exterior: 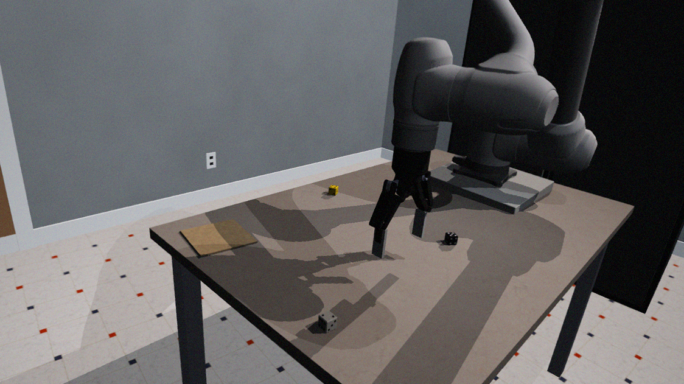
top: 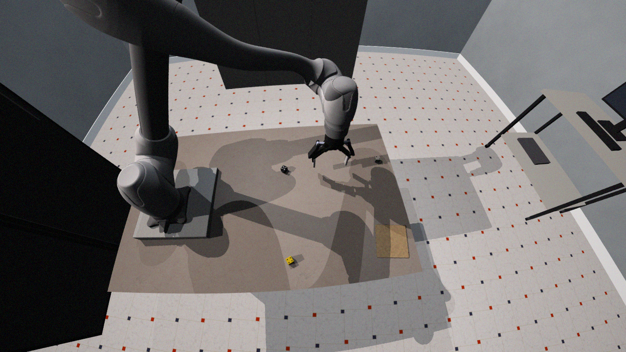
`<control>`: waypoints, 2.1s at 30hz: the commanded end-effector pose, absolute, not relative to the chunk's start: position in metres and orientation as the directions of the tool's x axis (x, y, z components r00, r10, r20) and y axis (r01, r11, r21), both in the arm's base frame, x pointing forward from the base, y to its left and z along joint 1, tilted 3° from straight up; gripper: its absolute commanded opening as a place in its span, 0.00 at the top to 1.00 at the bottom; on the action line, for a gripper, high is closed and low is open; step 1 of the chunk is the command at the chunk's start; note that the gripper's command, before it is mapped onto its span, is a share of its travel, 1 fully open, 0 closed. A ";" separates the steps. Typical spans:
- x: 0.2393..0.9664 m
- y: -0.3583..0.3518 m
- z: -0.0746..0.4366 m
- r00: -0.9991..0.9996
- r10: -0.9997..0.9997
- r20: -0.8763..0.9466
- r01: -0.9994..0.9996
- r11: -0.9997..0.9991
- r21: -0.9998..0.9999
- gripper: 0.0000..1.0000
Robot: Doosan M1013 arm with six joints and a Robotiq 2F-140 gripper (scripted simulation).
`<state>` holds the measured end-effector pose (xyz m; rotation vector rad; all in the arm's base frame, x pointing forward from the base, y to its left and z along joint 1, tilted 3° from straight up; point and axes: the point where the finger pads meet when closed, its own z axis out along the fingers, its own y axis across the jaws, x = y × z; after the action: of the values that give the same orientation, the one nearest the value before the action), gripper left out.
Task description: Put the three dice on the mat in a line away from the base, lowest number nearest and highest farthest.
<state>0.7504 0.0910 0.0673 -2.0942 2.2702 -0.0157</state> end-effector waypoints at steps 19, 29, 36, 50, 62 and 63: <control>0.913 0.087 0.075 -0.080 -0.996 -0.032 -0.996 0.081 -0.041 0.00; 0.964 0.086 0.077 -0.080 -0.996 -0.032 -0.996 0.081 -0.041 0.00; 0.980 0.085 0.078 -0.080 -0.996 -0.032 -0.996 0.081 -0.041 0.00; 0.996 0.085 0.078 -0.080 -0.996 -0.032 -0.996 0.081 -0.041 0.00; 0.997 0.085 0.078 -0.080 -0.996 -0.032 -0.996 0.081 -0.041 0.00; 0.997 0.085 0.078 -0.080 -0.996 -0.032 -0.996 0.081 -0.041 0.00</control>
<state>0.9965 0.0847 0.0767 -2.0965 2.2724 -0.0117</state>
